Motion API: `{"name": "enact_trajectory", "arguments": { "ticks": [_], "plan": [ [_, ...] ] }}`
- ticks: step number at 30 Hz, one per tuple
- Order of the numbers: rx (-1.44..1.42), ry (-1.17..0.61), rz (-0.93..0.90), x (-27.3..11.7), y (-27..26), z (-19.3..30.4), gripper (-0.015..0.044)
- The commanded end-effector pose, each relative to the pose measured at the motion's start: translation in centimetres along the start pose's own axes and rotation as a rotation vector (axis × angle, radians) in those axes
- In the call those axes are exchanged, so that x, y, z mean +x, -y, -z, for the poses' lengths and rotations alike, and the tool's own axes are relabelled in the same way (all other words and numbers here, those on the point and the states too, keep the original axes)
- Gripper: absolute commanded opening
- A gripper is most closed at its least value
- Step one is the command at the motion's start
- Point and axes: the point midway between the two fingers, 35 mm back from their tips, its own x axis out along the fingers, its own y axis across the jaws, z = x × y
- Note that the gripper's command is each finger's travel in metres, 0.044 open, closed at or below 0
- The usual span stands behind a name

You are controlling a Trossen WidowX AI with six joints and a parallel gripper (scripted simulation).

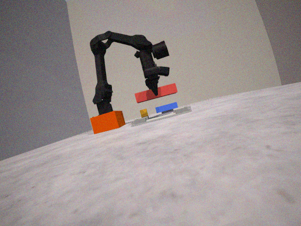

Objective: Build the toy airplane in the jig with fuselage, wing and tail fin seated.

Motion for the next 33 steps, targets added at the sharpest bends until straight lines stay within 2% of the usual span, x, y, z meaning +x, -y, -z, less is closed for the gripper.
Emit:
{"name": "enact_trajectory", "arguments": {
  "ticks": [1,17,24,33],
  "plan": [
    [0.007,0.000,0.005,0.6,1.2,0.2,0.0000],
    [0.043,-0.002,0.007,2.7,5.3,1.3,0.0000],
    [0.043,-0.002,0.007,2.7,5.3,1.3,0.0184],
    [0.043,-0.002,0.007,2.7,5.3,1.3,0.0195]
  ]
}}
